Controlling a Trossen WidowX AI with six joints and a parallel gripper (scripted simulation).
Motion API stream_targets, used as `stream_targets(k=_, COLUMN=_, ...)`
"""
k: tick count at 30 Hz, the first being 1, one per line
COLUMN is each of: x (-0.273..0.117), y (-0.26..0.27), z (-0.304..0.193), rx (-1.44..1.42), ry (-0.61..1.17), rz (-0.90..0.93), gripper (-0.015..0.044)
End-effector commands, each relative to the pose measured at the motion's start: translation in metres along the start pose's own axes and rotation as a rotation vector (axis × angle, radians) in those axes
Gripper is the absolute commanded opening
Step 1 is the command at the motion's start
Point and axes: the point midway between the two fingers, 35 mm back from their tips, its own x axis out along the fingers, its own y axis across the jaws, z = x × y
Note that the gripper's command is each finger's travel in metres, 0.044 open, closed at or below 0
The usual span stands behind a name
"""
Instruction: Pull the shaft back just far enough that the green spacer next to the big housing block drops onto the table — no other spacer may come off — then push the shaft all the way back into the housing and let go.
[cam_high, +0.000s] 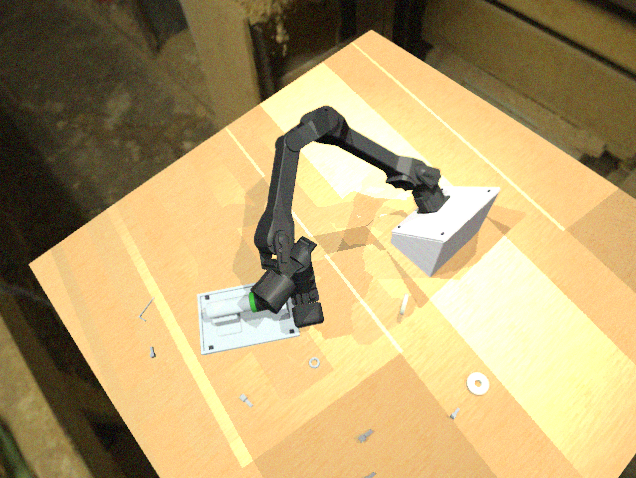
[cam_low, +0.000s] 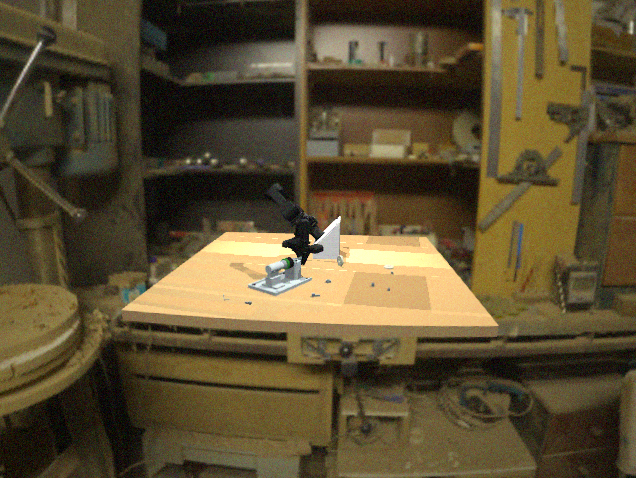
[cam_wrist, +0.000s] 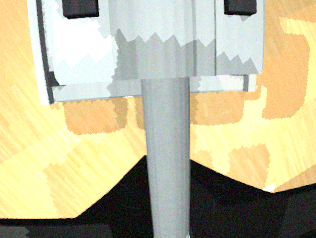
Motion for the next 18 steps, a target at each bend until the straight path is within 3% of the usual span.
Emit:
stream_targets(k=1, x=0.0000, y=-0.0001, z=-0.0009, rx=0.003, ry=0.001, rz=0.000, gripper=0.0000)
stream_targets(k=18, x=0.0000, y=-0.0001, z=-0.0026, rx=0.003, ry=0.001, rz=0.000, gripper=0.0000)
